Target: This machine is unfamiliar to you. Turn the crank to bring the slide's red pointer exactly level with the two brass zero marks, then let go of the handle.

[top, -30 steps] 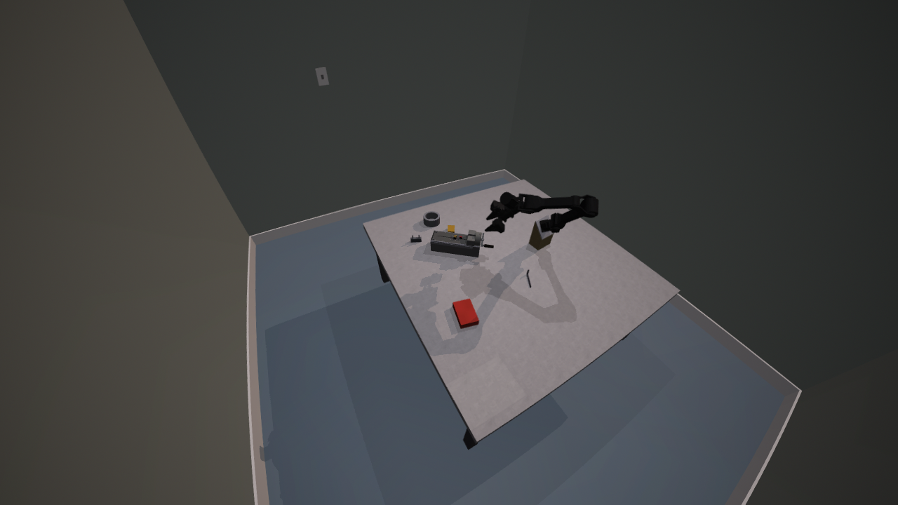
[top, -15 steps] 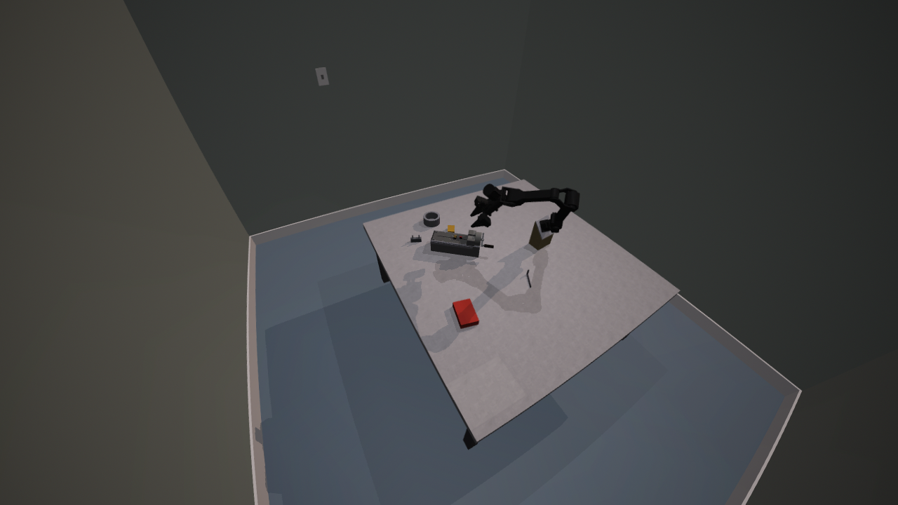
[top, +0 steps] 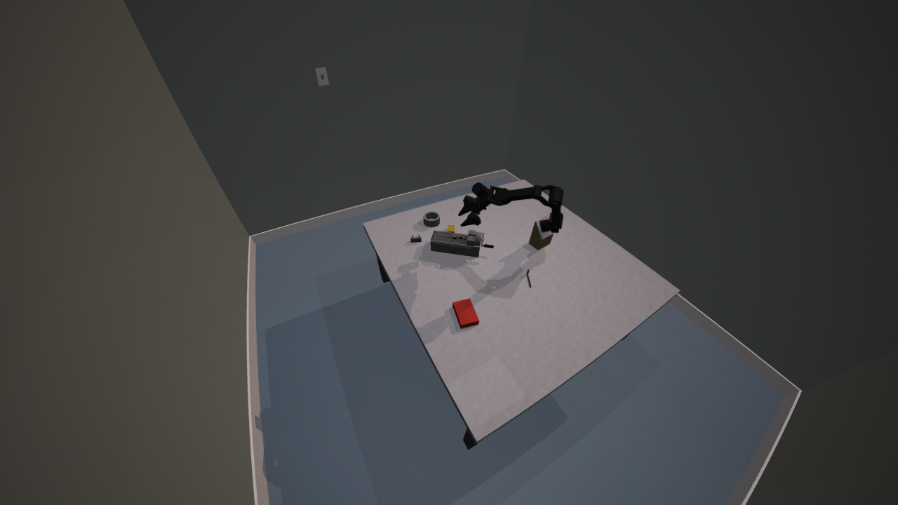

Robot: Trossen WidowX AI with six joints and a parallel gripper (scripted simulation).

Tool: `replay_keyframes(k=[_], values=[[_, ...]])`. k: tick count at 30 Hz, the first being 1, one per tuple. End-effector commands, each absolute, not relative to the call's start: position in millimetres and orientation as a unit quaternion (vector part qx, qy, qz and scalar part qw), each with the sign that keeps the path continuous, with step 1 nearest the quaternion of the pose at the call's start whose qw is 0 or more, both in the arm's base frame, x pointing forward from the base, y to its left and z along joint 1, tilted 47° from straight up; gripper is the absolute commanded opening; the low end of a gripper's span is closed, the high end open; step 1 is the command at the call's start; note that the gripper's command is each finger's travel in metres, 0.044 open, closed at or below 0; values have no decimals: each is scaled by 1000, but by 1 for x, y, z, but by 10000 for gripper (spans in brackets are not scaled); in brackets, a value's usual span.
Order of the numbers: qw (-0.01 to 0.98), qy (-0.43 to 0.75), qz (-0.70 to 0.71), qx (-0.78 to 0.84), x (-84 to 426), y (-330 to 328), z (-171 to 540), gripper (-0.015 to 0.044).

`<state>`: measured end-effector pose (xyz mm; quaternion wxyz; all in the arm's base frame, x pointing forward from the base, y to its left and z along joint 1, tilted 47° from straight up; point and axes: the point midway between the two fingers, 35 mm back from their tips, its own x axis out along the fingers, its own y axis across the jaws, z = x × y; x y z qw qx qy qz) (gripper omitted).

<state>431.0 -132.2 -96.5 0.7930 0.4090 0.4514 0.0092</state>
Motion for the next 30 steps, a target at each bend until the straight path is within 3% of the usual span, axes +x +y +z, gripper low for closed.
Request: replay_keyframes(k=[1, 22, 30], values=[[784, 462, 14, 414, 423, -103, -124, 440], [785, 461, 15, 414, 420, -93, -134, 440], [786, 460, 17, 412, 429, -137, -91, 440]])
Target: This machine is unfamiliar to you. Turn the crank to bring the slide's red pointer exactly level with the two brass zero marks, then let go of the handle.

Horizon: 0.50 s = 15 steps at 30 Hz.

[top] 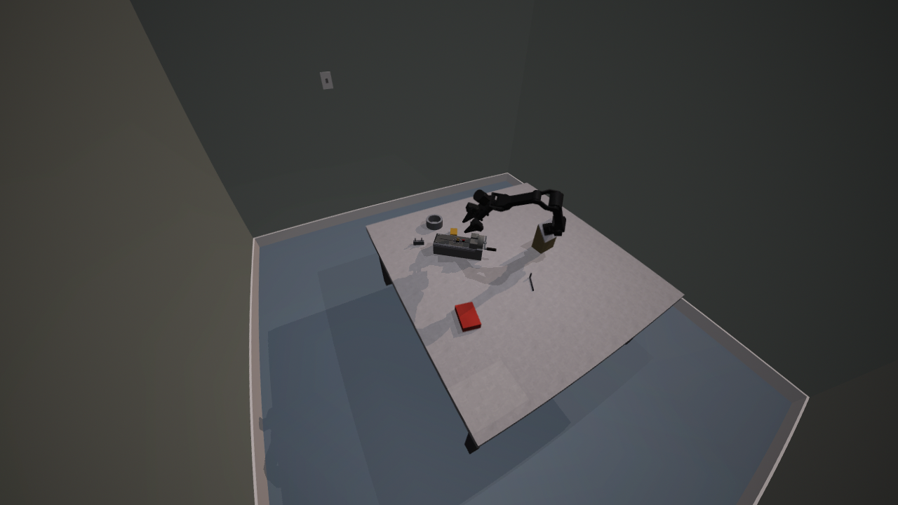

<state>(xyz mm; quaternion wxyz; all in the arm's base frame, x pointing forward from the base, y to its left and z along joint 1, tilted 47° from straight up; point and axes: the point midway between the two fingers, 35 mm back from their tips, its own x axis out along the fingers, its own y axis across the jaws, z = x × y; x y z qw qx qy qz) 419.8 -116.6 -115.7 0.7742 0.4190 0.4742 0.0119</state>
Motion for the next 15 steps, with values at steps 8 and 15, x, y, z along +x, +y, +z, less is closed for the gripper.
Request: replay_keyframes(k=[8, 15], values=[[779, 470, -1, 415, 420, -130, -68, 440], [768, 482, -31, 420, 401, -111, -42, 440]])
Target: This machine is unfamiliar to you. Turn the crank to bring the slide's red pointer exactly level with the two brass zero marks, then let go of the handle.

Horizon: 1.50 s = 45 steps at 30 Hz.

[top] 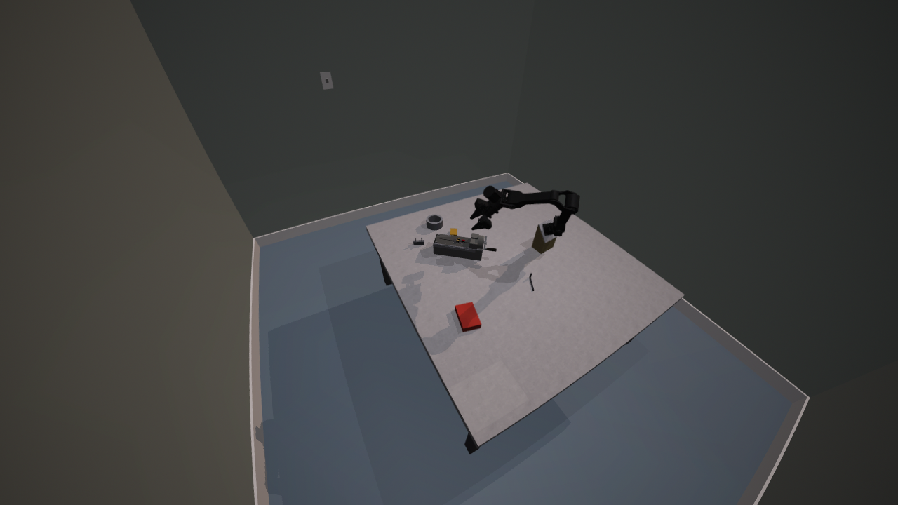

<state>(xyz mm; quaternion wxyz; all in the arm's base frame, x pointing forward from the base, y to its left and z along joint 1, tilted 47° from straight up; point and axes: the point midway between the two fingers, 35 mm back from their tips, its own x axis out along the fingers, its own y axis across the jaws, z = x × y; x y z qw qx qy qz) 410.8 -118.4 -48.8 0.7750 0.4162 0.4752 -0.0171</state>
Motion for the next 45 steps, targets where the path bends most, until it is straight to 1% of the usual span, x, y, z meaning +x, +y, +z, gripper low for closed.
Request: replay_keyframes(k=[1, 17, 20, 37, 45], values=[[767, 484, -36, 420, 398, -108, -38, 440], [745, 501, -107, 427, 338, -69, 2, 440], [744, 502, -110, 428, 336, -67, 3, 440], [743, 502, -109, 429, 324, 0, -60, 440], [743, 502, -109, 429, 323, 7, -66, 440]])
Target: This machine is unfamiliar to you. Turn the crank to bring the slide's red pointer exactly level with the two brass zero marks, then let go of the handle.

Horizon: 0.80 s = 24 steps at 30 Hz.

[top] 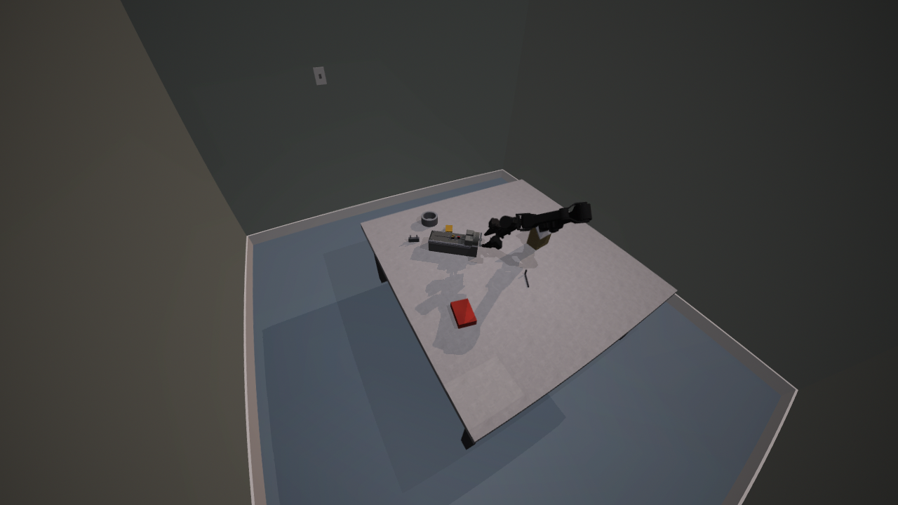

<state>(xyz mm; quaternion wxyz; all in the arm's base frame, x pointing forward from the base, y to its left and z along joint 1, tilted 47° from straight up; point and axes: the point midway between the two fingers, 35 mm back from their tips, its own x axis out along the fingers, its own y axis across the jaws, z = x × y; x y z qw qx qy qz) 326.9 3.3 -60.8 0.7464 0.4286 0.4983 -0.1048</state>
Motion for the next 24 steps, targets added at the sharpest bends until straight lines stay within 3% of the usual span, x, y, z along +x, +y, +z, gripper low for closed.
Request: replay_keyframes(k=[1, 24], values=[[743, 502, -109, 429, 323, 8, -67, 440], [742, 503, -109, 430, 318, 35, -93, 440]])
